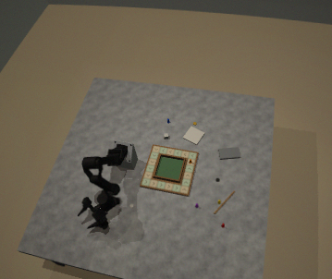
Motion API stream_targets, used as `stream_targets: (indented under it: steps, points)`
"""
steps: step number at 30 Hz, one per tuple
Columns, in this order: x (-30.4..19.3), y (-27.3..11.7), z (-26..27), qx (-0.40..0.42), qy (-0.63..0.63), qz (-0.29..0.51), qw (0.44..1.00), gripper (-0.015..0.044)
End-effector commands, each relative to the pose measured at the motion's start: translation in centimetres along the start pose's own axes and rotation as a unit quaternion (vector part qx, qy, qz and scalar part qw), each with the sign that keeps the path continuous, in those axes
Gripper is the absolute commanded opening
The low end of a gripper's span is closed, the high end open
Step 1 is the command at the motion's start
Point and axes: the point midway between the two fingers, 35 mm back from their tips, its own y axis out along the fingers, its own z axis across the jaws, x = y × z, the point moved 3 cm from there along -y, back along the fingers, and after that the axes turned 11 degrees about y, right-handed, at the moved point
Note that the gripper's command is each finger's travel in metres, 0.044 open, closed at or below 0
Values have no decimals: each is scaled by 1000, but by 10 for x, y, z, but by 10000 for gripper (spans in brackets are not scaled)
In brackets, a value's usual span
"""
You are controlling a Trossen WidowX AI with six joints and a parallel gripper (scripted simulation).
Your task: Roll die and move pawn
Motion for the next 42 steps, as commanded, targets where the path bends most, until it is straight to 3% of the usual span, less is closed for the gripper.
stream_targets:
  steps: [1,5,18,31,42]
  points:
    - [0,0,1,2,0,0,1000,374]
    - [-3,-10,25,47,-1,12,999,275]
    - [-16,-120,155,330,-16,84,940,275]
    - [-45,-298,216,567,-85,163,803,275]
    - [-88,-462,182,704,-201,216,646,275]
